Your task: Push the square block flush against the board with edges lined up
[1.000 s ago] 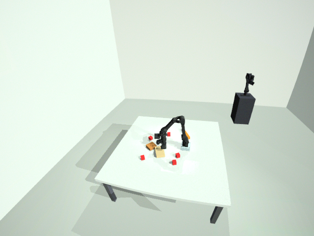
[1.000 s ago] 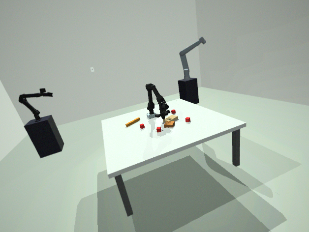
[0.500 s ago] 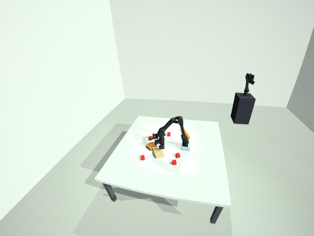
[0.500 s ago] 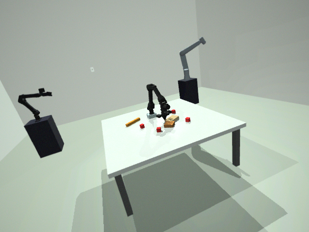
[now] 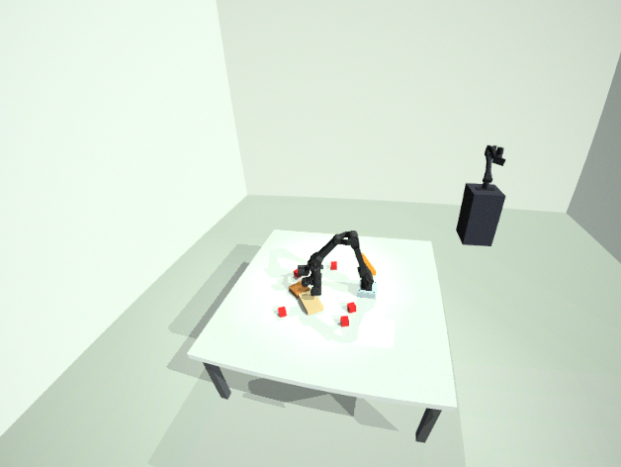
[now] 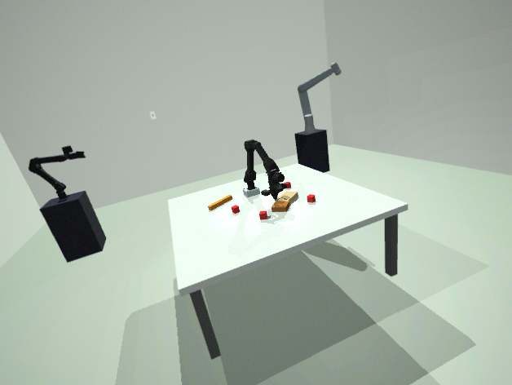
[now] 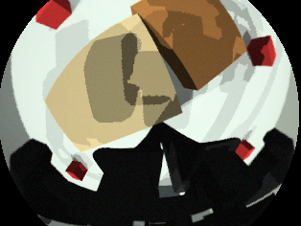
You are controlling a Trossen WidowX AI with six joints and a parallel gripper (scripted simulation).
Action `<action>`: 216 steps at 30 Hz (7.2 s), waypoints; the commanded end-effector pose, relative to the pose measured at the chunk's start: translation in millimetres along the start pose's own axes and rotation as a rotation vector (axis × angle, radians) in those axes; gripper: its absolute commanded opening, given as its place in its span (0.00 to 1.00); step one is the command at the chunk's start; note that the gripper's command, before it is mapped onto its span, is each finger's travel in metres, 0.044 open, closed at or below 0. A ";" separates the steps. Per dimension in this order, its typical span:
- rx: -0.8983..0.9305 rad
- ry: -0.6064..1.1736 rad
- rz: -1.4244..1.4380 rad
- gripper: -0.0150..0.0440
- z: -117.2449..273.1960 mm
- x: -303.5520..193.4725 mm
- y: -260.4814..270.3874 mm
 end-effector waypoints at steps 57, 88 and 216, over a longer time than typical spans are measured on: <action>0.002 0.001 0.252 0.25 50.5 -32.3 13.6; 0.004 -0.003 1.316 0.25 51.5 -46.3 94.6; 0.016 -0.012 2.044 0.25 39.3 -40.5 128.9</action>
Point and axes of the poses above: the point midway between the two fingers, 35 mm back from their tips, its own z axis back along the fingers, its own y axis across the jaws, x = y × z, the point moved 2 cm from there along z, back along the fingers, and after that the axes turned 11 degrees about -z, right-handed, at the moved point
